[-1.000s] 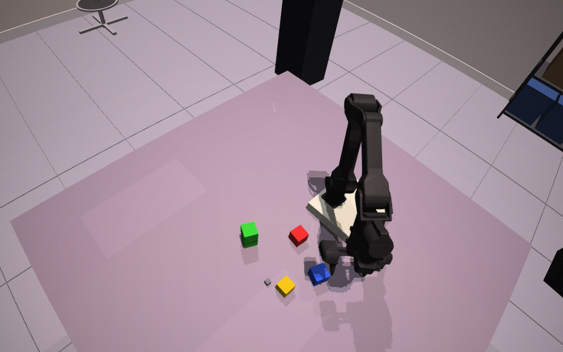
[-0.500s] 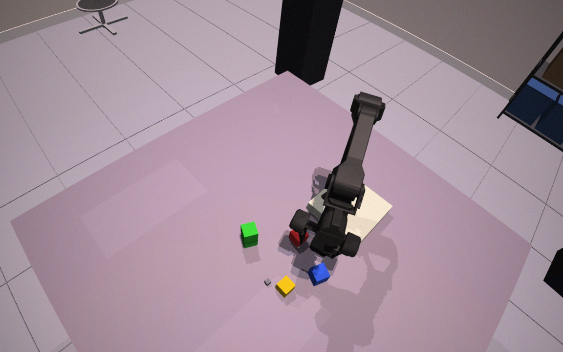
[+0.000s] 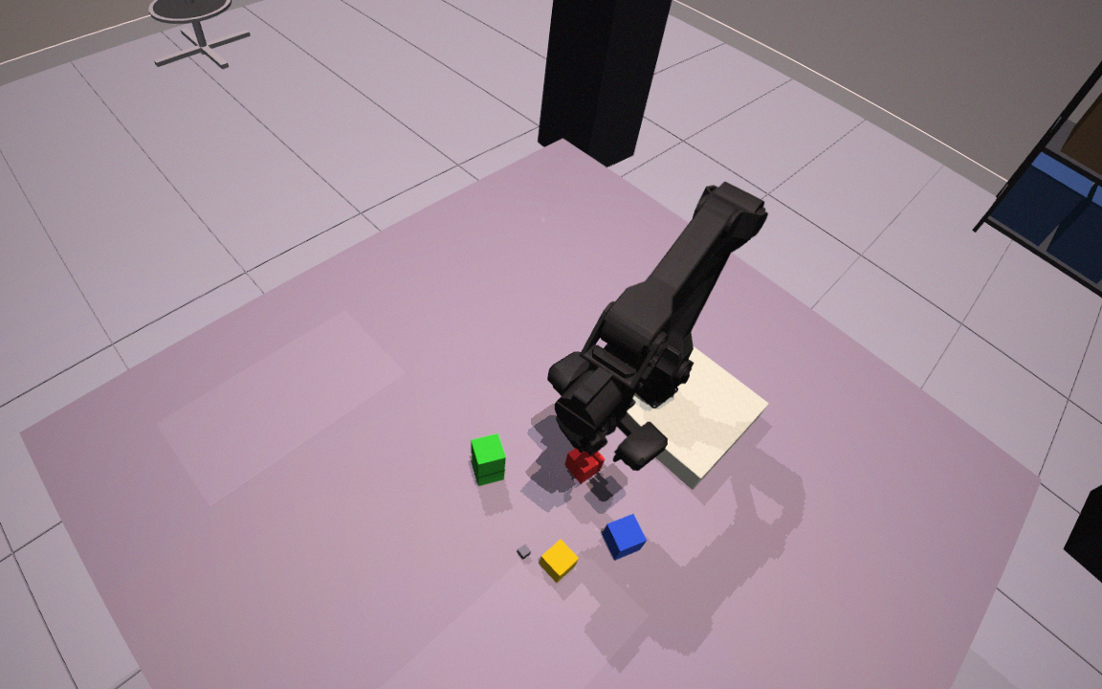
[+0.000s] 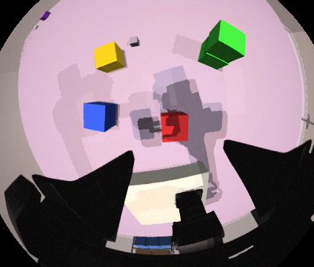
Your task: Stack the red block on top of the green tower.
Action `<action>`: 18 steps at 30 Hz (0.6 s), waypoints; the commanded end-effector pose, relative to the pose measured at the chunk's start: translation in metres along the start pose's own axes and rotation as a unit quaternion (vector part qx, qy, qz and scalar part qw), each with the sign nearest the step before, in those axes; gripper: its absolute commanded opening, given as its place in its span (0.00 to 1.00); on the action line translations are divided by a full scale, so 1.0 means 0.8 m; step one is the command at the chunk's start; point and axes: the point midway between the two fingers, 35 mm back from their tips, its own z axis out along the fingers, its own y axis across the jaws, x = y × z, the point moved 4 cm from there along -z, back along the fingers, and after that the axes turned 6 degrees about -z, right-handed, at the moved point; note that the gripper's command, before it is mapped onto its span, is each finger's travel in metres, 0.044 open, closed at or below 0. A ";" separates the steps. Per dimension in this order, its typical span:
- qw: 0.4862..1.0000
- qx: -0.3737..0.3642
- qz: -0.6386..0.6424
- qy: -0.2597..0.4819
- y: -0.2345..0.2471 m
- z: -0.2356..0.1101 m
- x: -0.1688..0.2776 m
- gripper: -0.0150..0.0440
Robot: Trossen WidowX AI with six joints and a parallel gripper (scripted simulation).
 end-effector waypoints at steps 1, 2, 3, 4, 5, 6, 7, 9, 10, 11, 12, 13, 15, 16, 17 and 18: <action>1.000 -0.003 0.023 0.009 -0.006 -0.004 0.003 1.00; 1.000 -0.003 0.023 0.009 -0.006 -0.004 0.003 1.00; 1.000 -0.003 0.023 0.009 -0.006 -0.004 0.003 1.00; 1.000 -0.003 0.023 0.009 -0.006 -0.003 0.003 1.00; 1.000 -0.003 0.023 0.009 -0.006 -0.001 0.003 1.00; 1.000 -0.003 0.023 0.009 -0.006 0.000 0.003 1.00; 1.000 -0.003 0.023 0.009 -0.006 0.003 0.003 1.00; 1.000 -0.003 0.023 0.009 -0.006 0.012 0.002 1.00; 1.000 -0.003 0.023 0.009 -0.006 0.019 0.002 1.00; 1.000 -0.003 0.023 0.009 -0.006 0.027 0.002 1.00; 1.000 -0.003 0.023 0.009 -0.006 0.036 0.002 1.00; 1.000 -0.003 0.023 0.009 -0.006 0.045 0.002 1.00; 1.000 -0.003 0.023 0.009 -0.004 0.062 0.003 1.00; 1.000 -0.003 0.023 0.009 -0.004 0.066 0.003 1.00; 1.000 -0.003 0.023 0.009 -0.004 0.068 0.003 1.00; 1.000 -0.003 0.023 0.009 -0.004 0.068 0.002 1.00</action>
